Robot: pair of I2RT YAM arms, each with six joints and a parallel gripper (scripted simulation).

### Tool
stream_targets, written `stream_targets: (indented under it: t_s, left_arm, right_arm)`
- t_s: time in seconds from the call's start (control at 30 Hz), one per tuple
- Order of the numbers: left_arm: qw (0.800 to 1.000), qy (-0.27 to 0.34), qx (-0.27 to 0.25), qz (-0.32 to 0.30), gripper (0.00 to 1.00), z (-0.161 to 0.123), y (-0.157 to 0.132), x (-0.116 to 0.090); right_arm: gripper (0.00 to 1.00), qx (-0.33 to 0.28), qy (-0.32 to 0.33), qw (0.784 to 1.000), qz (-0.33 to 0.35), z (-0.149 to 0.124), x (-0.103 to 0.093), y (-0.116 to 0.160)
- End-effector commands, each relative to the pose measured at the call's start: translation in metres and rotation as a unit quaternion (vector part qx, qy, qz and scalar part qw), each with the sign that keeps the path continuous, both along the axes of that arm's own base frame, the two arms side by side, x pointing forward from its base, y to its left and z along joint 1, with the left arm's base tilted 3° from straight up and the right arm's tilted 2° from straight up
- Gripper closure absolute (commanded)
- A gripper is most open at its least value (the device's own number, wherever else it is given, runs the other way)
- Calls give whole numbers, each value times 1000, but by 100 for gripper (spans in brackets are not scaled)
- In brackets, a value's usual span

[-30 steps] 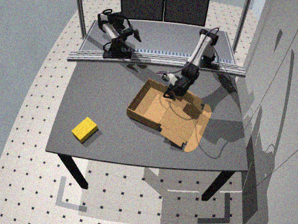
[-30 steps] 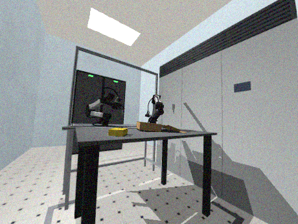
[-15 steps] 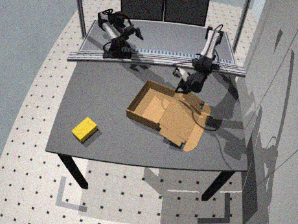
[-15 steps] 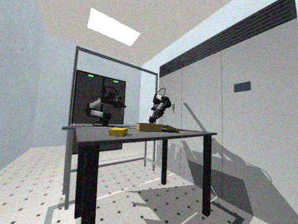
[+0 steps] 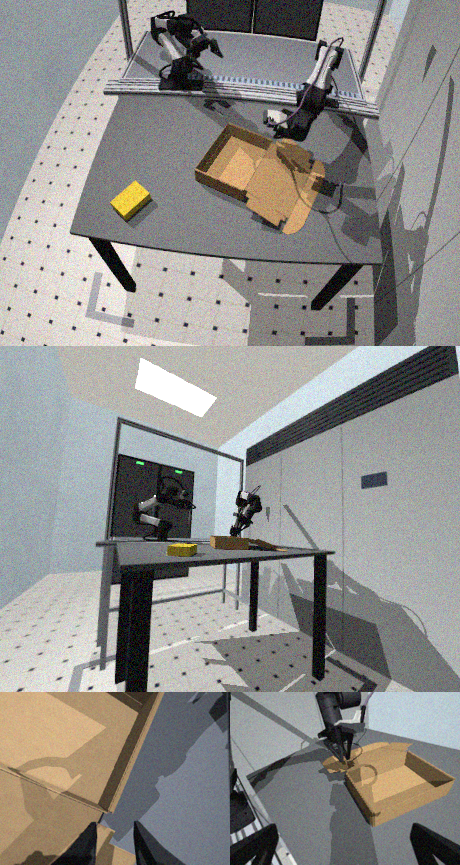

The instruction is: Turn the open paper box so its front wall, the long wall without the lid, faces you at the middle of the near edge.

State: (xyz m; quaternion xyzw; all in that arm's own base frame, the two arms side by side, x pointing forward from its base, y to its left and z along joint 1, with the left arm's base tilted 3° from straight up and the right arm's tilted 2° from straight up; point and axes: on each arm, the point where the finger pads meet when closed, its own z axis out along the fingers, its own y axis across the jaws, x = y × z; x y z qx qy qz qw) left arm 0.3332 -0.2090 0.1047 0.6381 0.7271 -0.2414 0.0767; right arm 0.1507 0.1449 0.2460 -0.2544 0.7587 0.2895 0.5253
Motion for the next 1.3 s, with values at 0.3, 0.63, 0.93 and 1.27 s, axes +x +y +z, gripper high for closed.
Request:
stream_targets:
  t_s: [0.3, 0.63, 0.93, 1.27]
  left_arm:
    - [946, 115, 115, 279, 71, -2, -11, -3]
    - [861, 168, 168, 449, 71, -4, -16, -7]
    - [741, 204, 203, 607, 71, -5, -23, -10]
    - [587, 226, 218, 746, 71, -7, -28, -13]
  right_arm:
    - [0, -9, -2, 1000, -6, 17, 3, -1]
    - [0, -17, 4, 1000, -9, 20, 4, -2]
    - [0, -25, 11, 1000, -9, 21, 4, -3]
    - [0, -29, 19, 999, -8, 7, 3, -4]
